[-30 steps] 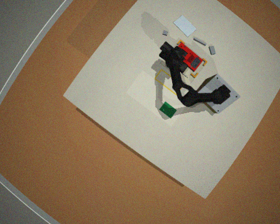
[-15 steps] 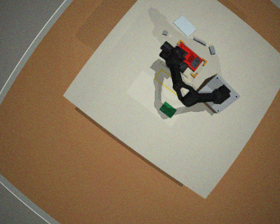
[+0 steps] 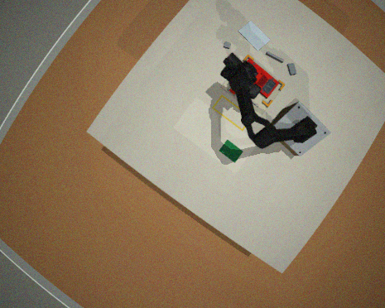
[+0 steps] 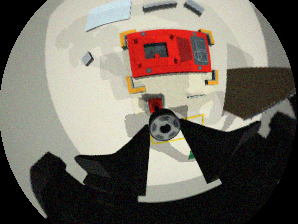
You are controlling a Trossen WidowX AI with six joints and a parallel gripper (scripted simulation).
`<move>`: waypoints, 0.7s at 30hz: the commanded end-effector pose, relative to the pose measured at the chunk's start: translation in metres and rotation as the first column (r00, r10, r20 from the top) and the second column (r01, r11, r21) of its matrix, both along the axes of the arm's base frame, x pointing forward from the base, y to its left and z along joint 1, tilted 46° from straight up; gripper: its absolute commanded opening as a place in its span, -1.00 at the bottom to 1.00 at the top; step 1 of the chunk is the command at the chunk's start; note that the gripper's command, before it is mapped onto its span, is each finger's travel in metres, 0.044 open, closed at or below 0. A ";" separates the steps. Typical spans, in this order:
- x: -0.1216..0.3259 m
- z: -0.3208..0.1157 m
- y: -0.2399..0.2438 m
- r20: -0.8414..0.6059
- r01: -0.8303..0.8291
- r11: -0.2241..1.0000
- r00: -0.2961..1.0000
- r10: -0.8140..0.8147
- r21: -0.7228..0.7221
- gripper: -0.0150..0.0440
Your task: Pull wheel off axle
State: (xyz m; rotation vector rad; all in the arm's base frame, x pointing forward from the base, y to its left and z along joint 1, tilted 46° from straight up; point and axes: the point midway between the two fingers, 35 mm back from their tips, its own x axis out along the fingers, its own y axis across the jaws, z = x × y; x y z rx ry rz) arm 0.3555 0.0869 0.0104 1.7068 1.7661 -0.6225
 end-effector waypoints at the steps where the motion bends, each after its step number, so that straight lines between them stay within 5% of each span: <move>1: -0.007 0.007 0.009 -0.005 -0.004 1.000 1.000 0.004 -0.001 -0.49; 21: -0.055 0.060 0.055 -0.002 -0.008 1.000 1.000 0.008 0.002 -0.49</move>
